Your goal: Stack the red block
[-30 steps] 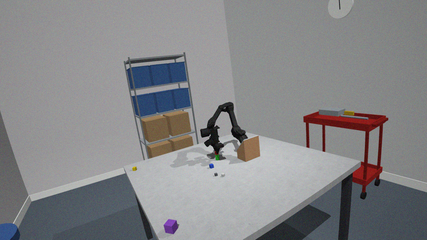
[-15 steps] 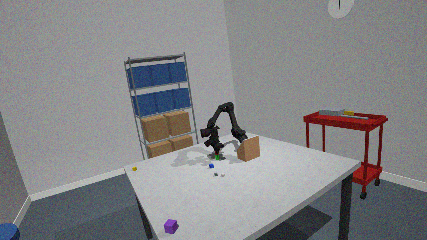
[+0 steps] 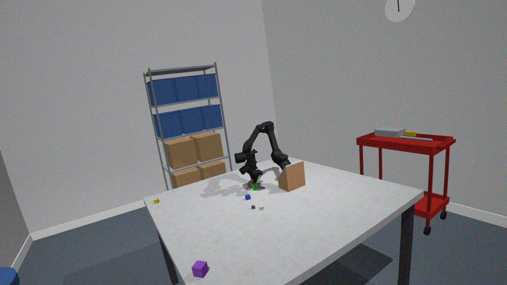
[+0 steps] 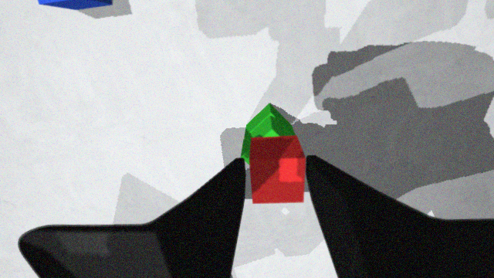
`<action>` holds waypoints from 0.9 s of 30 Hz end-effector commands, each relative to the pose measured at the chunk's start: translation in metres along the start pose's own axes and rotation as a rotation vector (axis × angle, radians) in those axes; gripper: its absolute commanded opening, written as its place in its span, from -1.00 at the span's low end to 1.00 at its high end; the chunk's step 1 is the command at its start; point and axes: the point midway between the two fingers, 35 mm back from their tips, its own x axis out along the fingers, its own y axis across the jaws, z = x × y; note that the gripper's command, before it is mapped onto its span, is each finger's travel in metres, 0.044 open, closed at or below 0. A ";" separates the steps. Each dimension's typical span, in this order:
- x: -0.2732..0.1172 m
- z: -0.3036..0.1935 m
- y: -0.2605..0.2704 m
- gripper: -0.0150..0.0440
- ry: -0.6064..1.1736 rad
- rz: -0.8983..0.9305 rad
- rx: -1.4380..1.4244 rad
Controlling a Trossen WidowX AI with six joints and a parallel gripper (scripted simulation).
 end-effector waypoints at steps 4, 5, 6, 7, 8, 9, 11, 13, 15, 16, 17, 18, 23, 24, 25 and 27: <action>0.000 0.000 0.000 0.58 -0.001 -0.001 0.001; 0.000 0.000 0.000 0.67 -0.001 -0.001 0.001; 0.000 0.000 0.000 0.75 -0.001 -0.001 0.001; 0.000 0.000 0.000 0.84 -0.001 -0.001 0.001; 0.000 0.000 0.000 0.93 -0.001 -0.001 0.001; 0.000 0.000 0.000 1.00 -0.001 -0.001 0.001; 0.000 0.000 0.000 1.00 -0.001 -0.001 0.001; 0.000 0.000 0.000 1.00 -0.001 -0.001 0.001; 0.000 0.000 0.000 1.00 -0.001 -0.001 0.001; 0.000 0.000 0.000 1.00 -0.001 -0.001 0.001; 0.000 0.000 0.000 1.00 -0.001 -0.001 0.001; 0.000 0.000 0.000 1.00 -0.001 -0.001 0.001; 0.000 0.000 0.000 1.00 -0.001 -0.001 0.001; 0.000 0.000 0.000 1.00 -0.001 -0.001 0.001; 0.000 0.000 0.000 1.00 -0.001 -0.001 0.001; 0.000 0.000 0.000 1.00 -0.001 -0.001 0.001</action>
